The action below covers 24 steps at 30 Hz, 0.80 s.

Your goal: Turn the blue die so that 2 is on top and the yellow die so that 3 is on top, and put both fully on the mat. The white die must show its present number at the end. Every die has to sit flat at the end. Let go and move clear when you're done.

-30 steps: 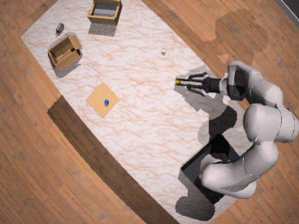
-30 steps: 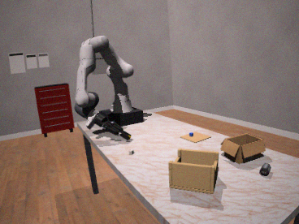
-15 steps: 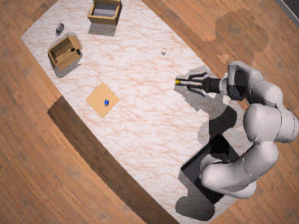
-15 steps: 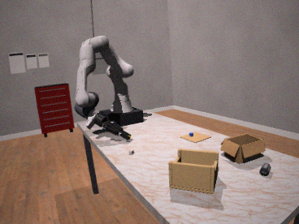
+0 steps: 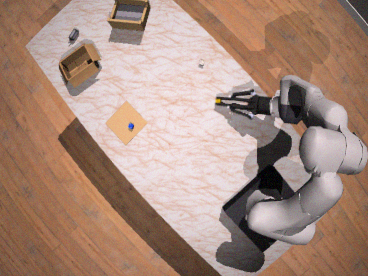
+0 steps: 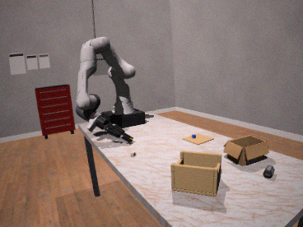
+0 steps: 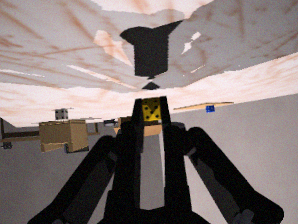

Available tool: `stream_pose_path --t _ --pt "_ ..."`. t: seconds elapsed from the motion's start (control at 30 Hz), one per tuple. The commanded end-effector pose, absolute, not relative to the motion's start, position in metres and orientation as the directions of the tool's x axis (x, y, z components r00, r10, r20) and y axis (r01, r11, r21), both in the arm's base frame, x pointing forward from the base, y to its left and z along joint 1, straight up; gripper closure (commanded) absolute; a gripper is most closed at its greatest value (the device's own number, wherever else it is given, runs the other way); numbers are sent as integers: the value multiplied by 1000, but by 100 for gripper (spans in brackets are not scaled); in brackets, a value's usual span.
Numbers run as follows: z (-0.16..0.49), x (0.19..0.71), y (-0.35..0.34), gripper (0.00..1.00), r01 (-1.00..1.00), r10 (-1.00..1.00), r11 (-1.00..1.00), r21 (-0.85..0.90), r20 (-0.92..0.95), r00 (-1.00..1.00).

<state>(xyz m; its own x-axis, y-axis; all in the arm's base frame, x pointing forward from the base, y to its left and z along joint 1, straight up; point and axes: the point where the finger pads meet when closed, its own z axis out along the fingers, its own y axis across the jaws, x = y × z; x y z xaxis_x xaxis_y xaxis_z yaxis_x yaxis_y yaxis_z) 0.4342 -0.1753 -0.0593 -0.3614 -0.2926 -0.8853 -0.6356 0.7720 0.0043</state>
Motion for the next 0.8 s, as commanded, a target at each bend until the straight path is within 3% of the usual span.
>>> stream_pose_path --t 0.0,0.77 --pt "-62 434 -179 82 -633 -299 774 -3 -883 -361" --pt "-70 434 -179 82 -633 -299 774 -3 -883 -361"
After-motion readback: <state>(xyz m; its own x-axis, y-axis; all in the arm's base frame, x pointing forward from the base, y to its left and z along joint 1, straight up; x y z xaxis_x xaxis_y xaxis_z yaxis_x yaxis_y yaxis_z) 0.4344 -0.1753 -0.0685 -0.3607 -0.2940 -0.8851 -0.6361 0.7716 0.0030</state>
